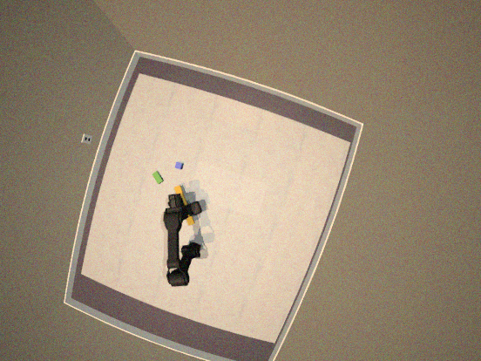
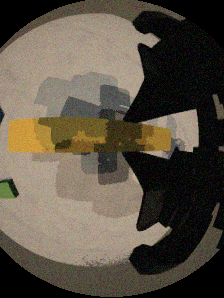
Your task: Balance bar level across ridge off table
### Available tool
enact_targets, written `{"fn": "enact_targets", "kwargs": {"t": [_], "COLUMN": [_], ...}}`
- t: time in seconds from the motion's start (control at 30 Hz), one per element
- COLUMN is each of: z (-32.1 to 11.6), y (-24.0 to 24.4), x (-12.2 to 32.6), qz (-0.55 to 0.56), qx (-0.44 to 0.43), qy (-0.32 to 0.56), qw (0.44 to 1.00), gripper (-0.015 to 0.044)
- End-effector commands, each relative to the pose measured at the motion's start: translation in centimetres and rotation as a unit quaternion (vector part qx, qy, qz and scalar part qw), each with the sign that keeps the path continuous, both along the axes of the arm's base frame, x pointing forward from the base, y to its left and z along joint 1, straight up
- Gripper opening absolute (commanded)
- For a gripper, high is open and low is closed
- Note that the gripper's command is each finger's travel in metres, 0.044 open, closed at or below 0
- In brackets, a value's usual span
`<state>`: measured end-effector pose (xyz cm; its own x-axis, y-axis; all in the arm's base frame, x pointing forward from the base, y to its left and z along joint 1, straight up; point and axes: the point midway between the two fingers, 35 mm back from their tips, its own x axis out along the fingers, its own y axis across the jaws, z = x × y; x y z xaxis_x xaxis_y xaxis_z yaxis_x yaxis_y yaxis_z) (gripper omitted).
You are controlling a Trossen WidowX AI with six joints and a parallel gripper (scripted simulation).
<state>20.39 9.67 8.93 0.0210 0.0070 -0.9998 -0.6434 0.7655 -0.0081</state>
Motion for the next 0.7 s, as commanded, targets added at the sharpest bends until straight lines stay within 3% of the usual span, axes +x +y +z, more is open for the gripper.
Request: {"fn": "enact_targets", "kwargs": {"t": [0.0,0.67], "z": [-0.22,-0.10], "y": [0.02,0.00], "x": [-0.06,-0.09], "qz": [0.002,0.002], "qx": [0.001,0.001], "qy": [0.001,0.001], "qw": [1.000,1.000], "gripper": [0.0000,0.0000]}}
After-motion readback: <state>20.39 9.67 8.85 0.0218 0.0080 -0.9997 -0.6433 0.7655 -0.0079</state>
